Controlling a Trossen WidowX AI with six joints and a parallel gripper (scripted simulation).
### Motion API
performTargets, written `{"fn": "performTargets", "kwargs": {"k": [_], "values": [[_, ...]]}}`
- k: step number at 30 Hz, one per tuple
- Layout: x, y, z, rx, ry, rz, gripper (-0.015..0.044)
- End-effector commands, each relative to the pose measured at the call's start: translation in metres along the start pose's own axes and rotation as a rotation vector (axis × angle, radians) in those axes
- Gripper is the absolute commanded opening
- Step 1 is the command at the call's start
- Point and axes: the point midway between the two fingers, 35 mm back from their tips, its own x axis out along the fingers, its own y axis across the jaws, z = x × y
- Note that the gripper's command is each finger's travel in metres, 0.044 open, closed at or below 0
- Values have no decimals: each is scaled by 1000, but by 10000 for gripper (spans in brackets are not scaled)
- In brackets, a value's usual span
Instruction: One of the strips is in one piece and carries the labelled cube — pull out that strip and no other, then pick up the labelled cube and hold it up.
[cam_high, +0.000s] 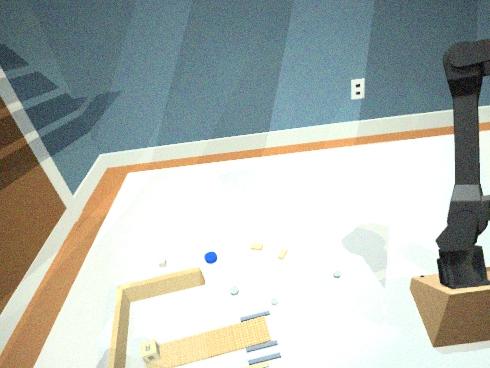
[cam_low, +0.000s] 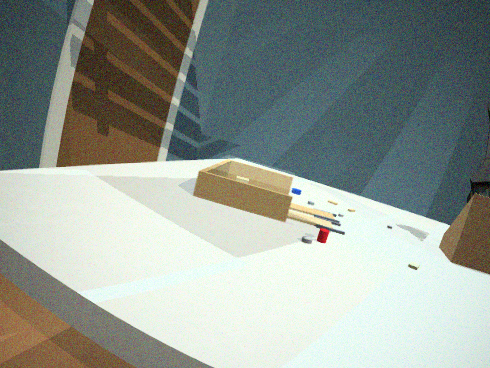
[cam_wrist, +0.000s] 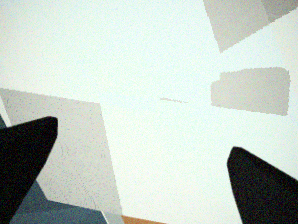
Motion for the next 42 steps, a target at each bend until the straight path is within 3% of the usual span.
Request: {"fn": "performTargets", "kwargs": {"k": [1, 10, 18, 30, 42], "values": [[0, 2, -1, -5, 5, 2, 400], [-5, 125, -7, -232, 166, 210, 400], [-8, 211, 26, -382, 123, 413, 400], [-9, 298, 115, -529, -133, 600, 400], [-3, 329, 246, -623, -503, 540, 400]]}}
